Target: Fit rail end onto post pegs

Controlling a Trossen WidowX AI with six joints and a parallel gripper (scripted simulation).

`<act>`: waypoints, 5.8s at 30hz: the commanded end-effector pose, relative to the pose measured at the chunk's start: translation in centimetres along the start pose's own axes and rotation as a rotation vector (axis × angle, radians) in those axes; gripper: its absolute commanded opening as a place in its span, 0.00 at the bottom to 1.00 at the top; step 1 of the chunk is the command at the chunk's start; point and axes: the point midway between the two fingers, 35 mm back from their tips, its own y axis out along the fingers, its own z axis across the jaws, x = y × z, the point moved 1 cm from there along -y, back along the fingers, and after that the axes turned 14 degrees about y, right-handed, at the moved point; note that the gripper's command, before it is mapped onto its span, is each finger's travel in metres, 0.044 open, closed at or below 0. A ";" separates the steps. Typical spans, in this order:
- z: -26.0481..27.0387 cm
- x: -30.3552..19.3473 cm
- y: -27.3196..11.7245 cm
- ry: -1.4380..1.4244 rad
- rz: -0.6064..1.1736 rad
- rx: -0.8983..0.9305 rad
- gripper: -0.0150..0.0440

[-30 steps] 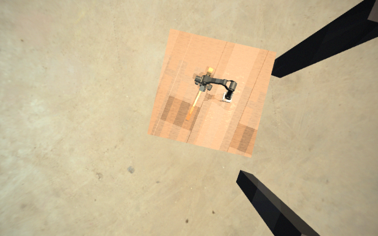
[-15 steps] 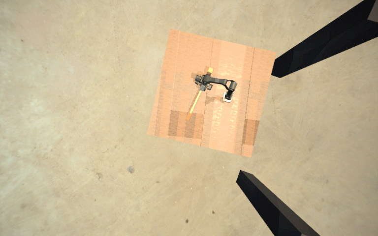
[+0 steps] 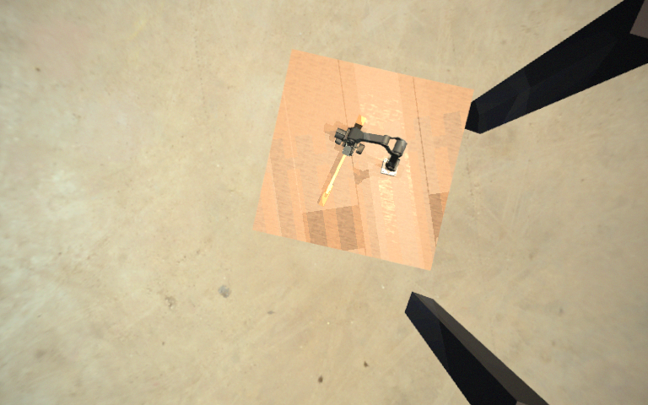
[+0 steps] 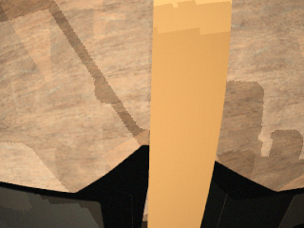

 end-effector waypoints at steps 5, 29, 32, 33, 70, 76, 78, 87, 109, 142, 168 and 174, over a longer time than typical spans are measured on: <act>-0.1 -0.2 -0.1 -0.002 -0.001 -0.005 0.25; -0.3 -1.0 -0.2 -0.002 -0.001 -0.005 0.25; -0.4 -1.0 -0.2 -0.002 0.000 -0.005 0.25; -0.4 -1.1 -0.2 -0.002 0.000 -0.005 0.25; -0.8 -2.2 -0.2 -0.002 0.001 -0.005 0.25; -0.8 -2.3 -0.1 -0.002 0.001 -0.005 0.25; -0.9 -2.4 -0.1 -0.002 0.001 -0.005 0.25; -0.9 -2.3 -0.1 -0.002 0.001 -0.005 0.25; -0.7 -1.7 -0.3 -0.002 0.000 -0.005 0.25; -0.6 -2.1 -0.1 -0.002 0.001 -0.005 0.25; -0.5 -1.8 -0.4 -0.002 0.000 -0.005 0.25; -0.4 -1.6 -0.3 -0.002 0.000 -0.005 0.25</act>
